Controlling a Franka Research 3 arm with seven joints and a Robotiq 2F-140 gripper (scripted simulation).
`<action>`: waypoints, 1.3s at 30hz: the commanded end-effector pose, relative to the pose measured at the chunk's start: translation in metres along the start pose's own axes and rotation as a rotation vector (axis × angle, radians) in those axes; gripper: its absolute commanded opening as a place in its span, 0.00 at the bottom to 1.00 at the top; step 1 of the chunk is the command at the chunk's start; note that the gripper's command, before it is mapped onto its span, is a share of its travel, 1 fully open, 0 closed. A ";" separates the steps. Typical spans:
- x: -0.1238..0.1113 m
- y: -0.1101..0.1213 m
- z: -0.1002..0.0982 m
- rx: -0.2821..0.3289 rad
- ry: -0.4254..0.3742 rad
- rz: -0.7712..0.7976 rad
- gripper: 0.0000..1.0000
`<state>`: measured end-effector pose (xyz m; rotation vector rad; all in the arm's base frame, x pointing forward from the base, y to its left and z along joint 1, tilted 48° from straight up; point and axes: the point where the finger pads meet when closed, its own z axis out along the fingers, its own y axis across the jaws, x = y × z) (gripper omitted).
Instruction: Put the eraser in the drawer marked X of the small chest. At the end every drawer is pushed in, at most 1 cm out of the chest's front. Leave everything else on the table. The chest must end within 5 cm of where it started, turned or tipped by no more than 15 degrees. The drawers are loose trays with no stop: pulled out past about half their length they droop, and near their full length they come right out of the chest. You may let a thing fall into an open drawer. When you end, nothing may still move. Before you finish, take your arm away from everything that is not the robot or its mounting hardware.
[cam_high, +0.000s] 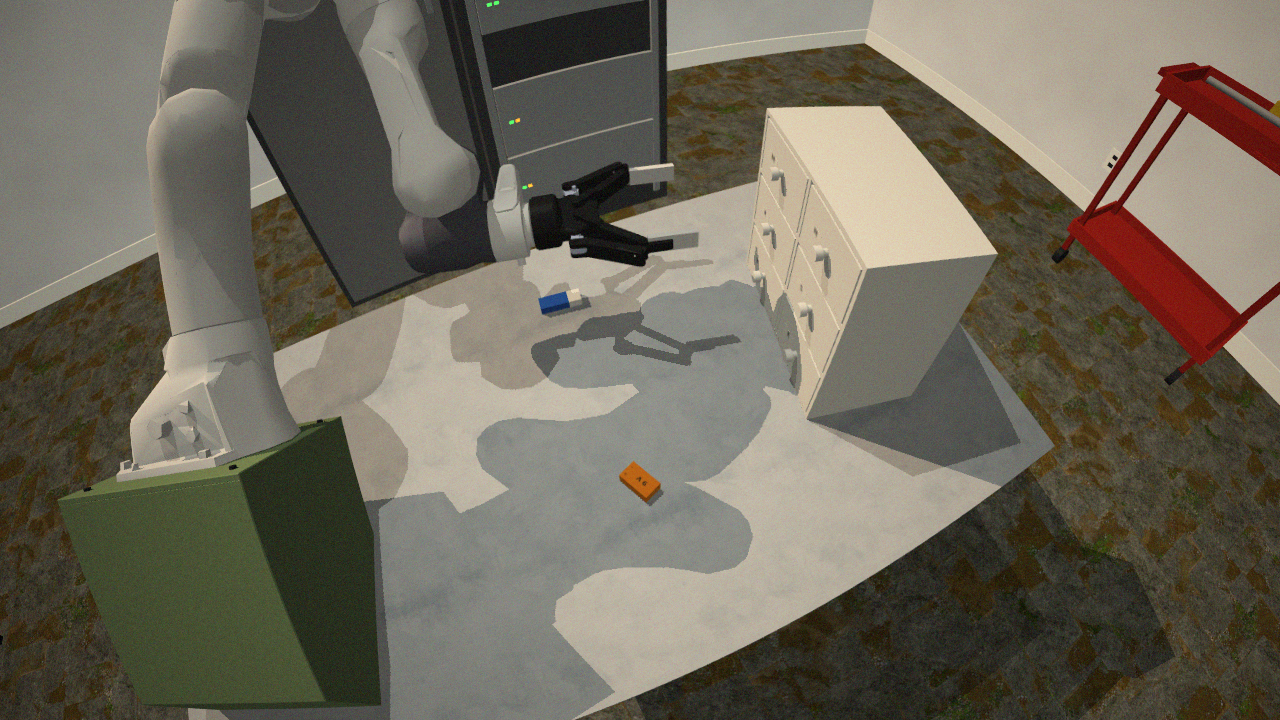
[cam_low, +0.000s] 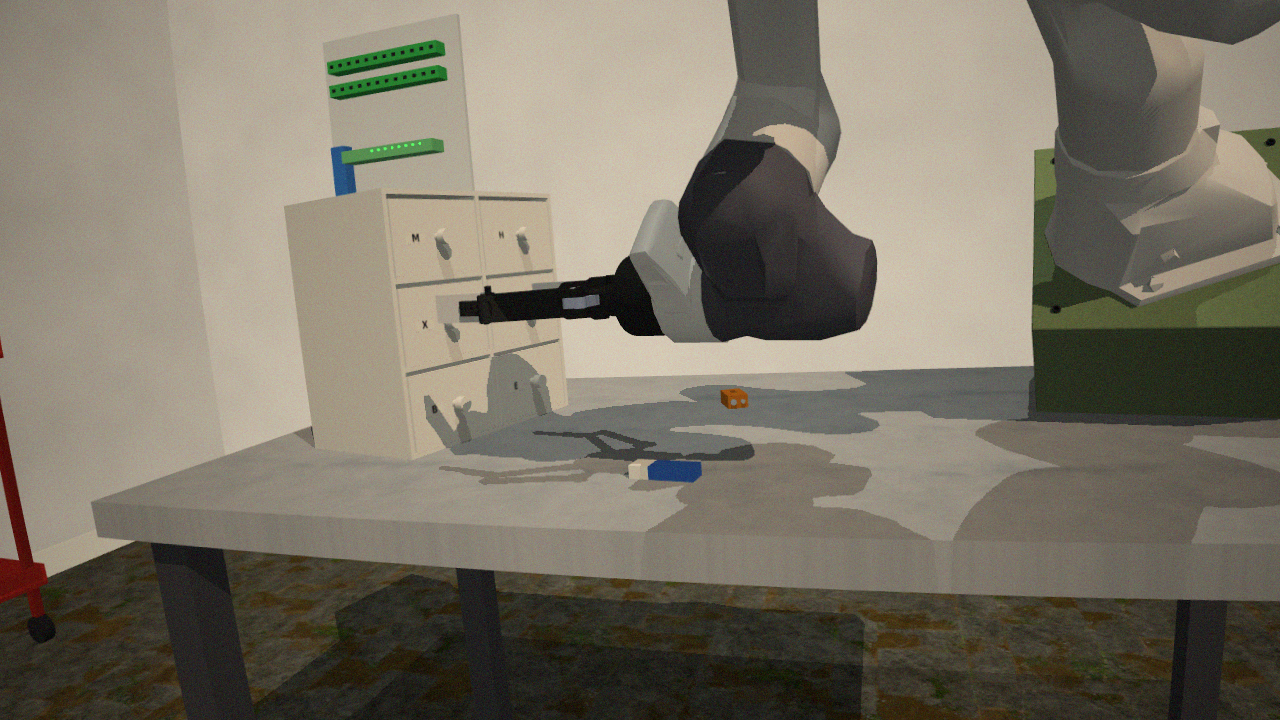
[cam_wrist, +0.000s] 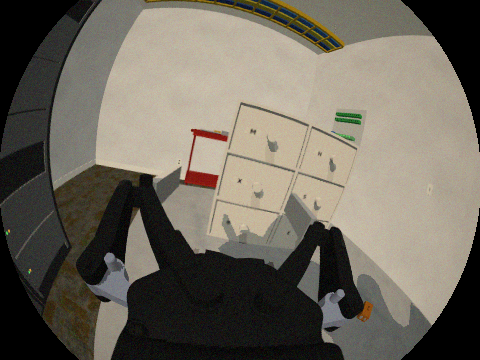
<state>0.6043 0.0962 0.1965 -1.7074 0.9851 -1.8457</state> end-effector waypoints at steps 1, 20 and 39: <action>0.000 0.000 0.000 0.002 0.000 0.000 1.00; 0.076 0.058 0.011 -0.244 0.181 -0.235 1.00; 0.138 0.114 -0.002 -0.532 0.270 -0.435 1.00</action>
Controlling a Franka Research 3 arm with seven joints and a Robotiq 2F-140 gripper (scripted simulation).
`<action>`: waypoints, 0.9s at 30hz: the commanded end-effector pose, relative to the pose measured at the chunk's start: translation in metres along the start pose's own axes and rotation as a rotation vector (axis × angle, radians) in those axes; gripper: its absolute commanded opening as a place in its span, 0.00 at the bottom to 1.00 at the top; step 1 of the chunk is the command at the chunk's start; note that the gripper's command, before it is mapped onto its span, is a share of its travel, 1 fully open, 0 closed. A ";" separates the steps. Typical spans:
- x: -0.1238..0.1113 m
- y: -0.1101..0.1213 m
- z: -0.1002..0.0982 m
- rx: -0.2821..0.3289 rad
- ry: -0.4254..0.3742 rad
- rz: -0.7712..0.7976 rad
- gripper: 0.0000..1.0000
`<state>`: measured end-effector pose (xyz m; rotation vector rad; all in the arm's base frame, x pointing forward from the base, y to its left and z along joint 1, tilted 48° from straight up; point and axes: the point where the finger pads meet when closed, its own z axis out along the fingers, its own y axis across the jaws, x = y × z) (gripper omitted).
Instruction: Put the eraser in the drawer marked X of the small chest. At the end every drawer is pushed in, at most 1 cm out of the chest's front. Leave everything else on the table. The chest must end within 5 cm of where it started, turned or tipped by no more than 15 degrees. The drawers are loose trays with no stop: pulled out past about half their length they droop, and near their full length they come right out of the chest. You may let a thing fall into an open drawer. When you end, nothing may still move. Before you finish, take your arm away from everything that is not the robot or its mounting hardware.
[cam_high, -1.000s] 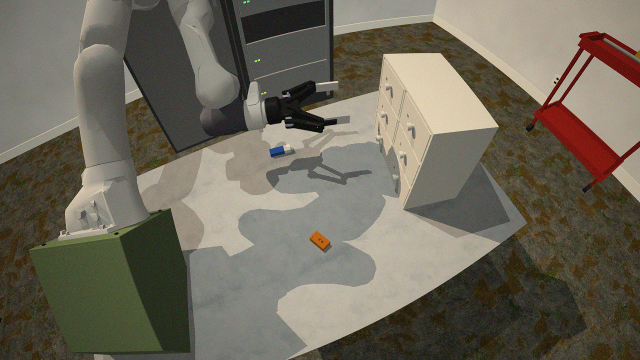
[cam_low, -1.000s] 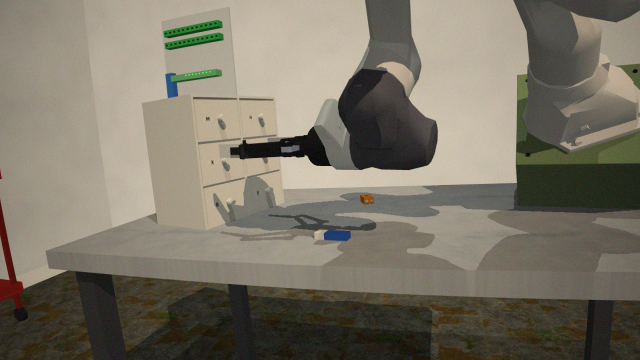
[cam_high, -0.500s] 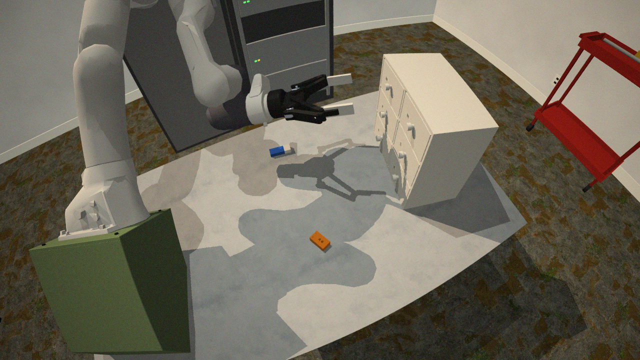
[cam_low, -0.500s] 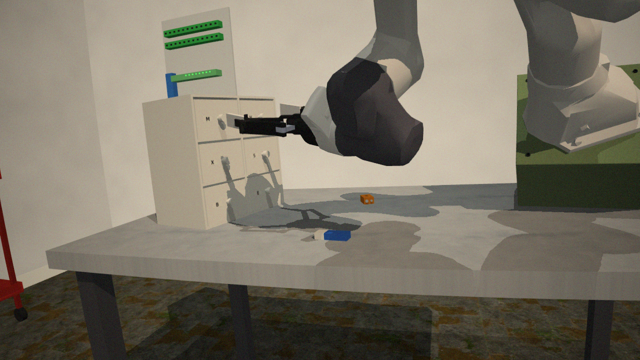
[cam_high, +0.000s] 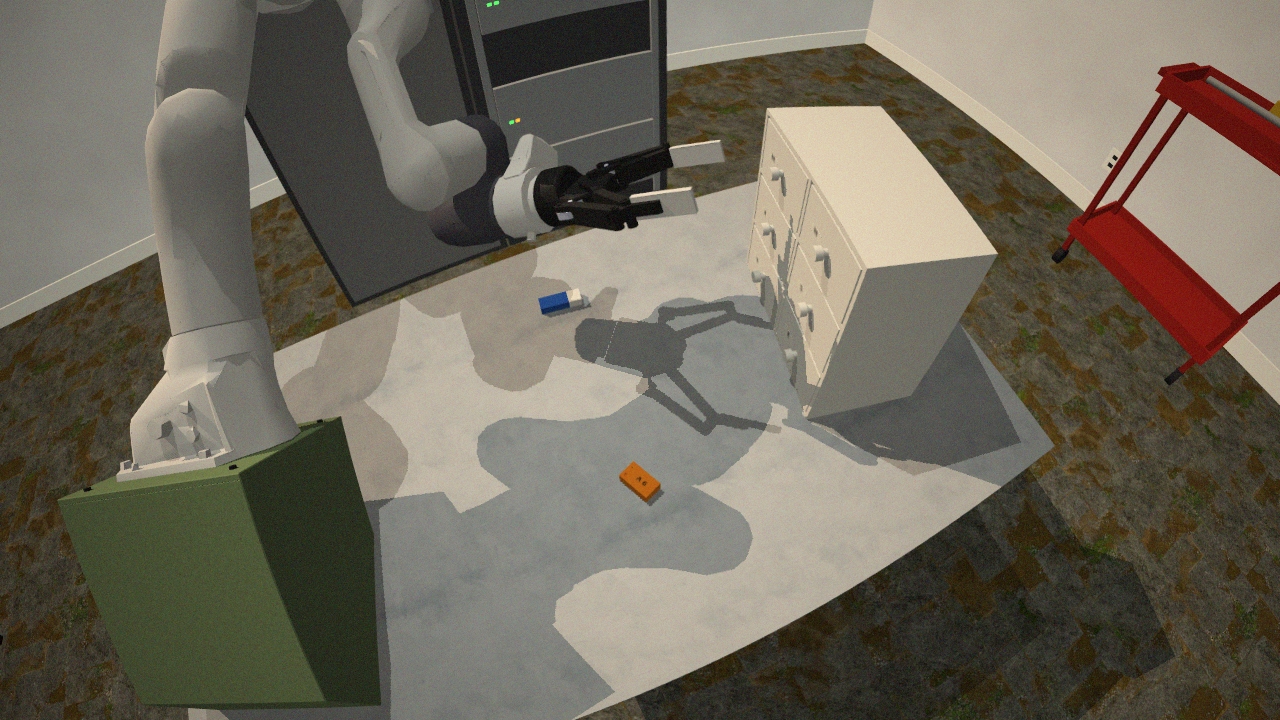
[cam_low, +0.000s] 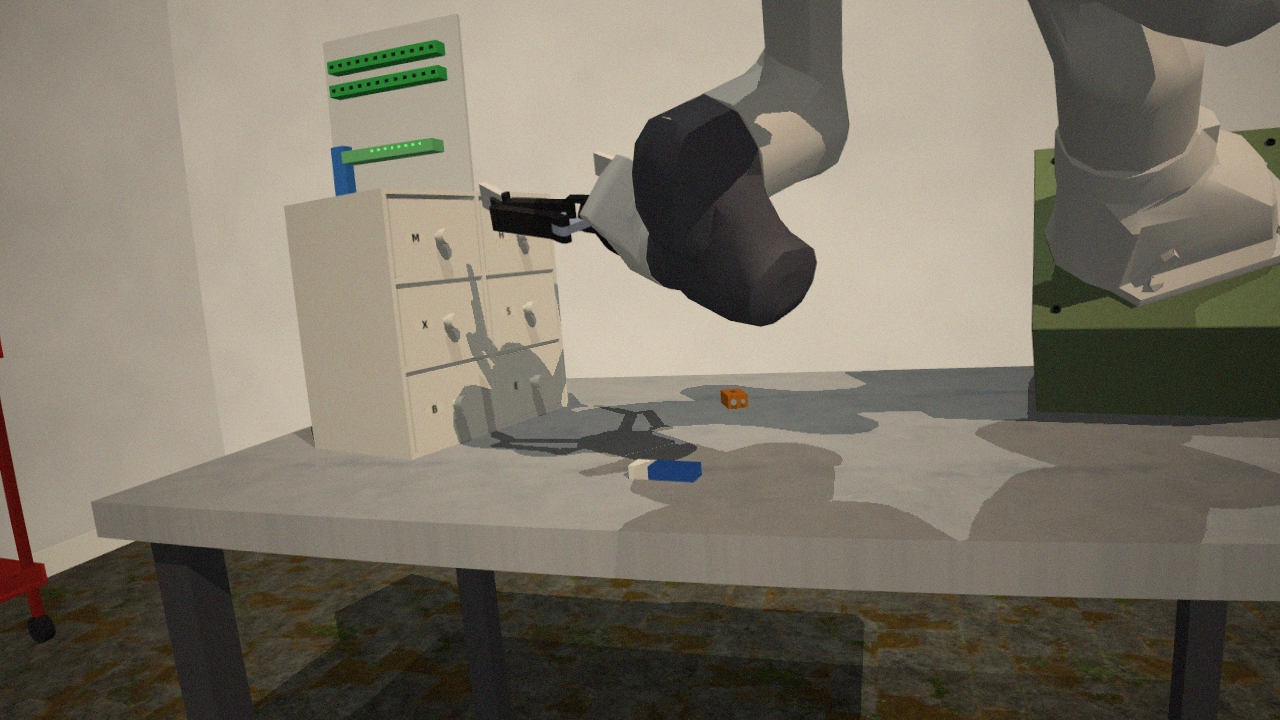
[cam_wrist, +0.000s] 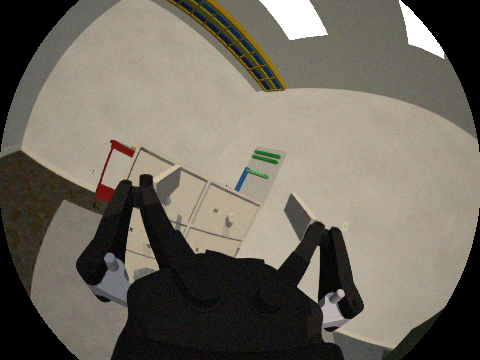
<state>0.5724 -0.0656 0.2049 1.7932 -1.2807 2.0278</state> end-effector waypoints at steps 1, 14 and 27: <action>0.006 0.013 0.004 -0.066 0.012 -0.147 1.00; 0.027 0.057 0.011 -0.244 0.021 -0.274 1.00; 0.045 0.103 0.009 -0.442 -0.014 -0.406 1.00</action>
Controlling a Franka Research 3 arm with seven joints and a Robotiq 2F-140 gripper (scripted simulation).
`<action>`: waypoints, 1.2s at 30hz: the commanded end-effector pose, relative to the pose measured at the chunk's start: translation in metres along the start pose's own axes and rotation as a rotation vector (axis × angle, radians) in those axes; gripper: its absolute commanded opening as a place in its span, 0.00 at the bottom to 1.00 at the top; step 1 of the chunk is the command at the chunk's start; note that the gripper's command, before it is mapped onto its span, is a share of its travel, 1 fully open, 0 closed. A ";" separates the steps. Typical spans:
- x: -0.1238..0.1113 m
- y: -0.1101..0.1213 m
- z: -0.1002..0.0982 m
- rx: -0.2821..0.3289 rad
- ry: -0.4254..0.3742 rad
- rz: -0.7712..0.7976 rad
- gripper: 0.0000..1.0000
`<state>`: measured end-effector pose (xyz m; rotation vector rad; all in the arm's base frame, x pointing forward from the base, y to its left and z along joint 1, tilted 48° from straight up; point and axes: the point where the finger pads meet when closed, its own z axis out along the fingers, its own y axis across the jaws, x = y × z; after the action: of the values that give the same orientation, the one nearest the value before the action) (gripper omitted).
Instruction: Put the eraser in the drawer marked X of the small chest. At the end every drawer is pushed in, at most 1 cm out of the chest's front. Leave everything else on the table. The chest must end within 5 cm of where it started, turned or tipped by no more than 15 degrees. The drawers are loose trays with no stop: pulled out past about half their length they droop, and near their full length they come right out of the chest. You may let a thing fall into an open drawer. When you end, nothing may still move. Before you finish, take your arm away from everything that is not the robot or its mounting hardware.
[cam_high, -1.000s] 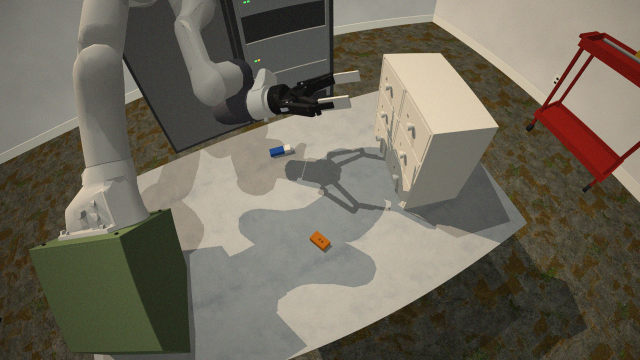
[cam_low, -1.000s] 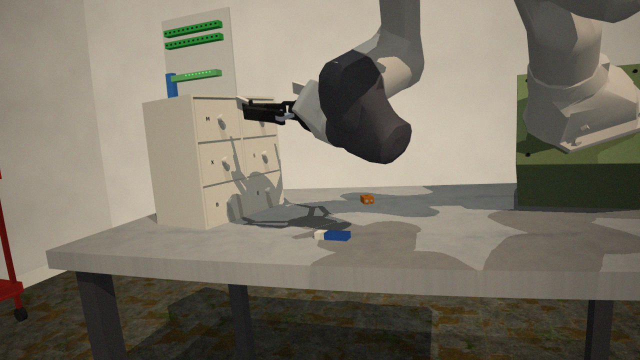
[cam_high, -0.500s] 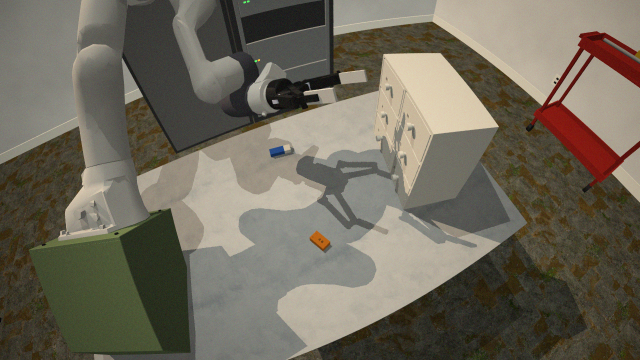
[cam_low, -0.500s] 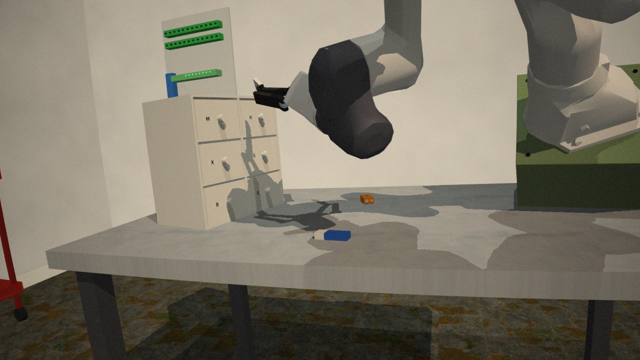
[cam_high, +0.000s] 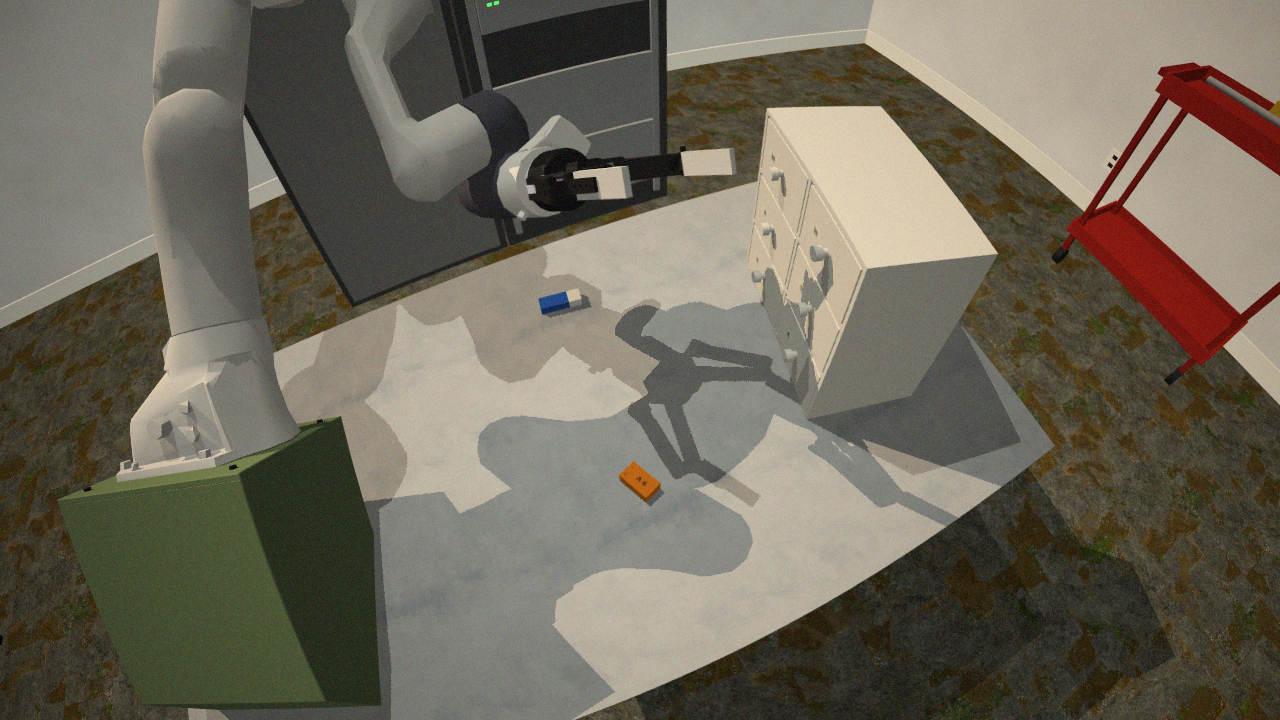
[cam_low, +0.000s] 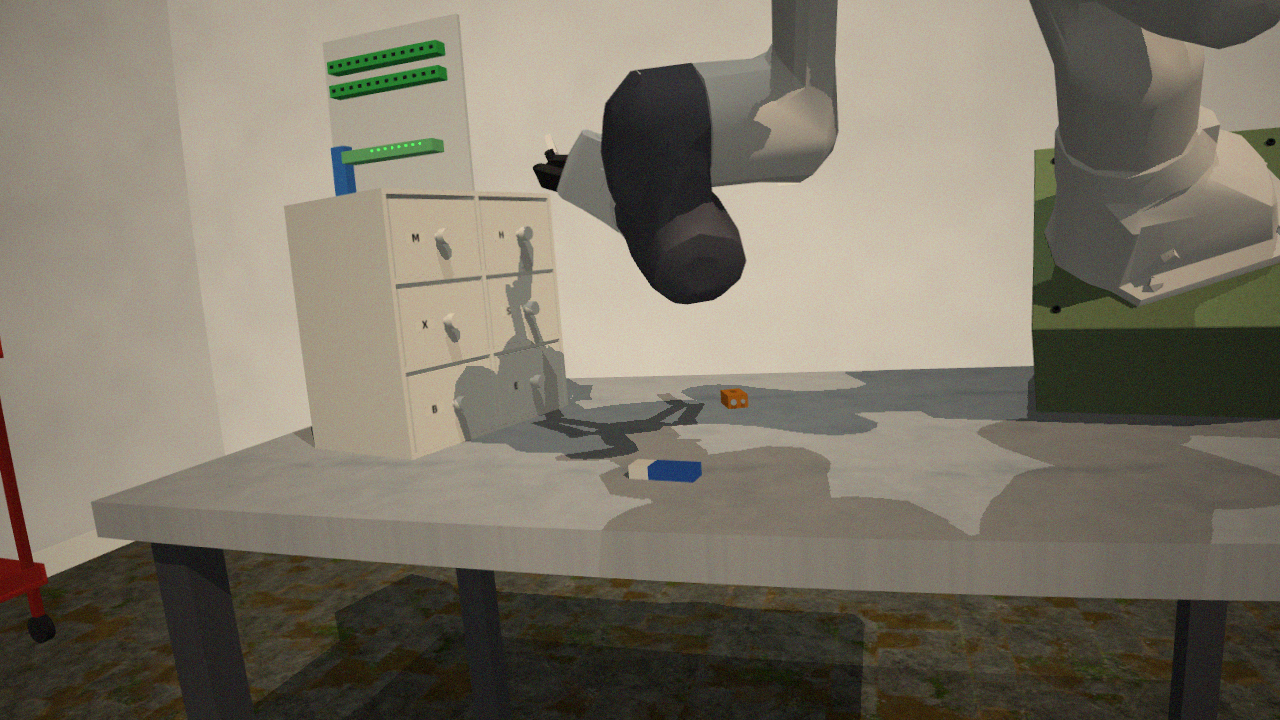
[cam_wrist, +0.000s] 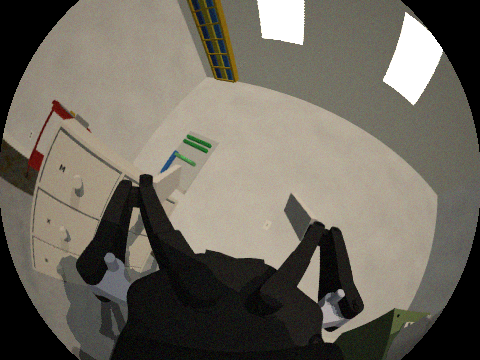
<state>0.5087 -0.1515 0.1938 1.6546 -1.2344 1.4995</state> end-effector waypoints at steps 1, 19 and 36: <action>0.000 0.030 0.007 -0.130 -0.046 -0.192 1.00; -0.005 0.079 0.009 -0.314 -0.166 -0.337 1.00; -0.022 0.141 -0.011 -0.527 -0.456 -0.536 1.00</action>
<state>0.3997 -0.1946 0.1596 1.7050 -1.2410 0.6869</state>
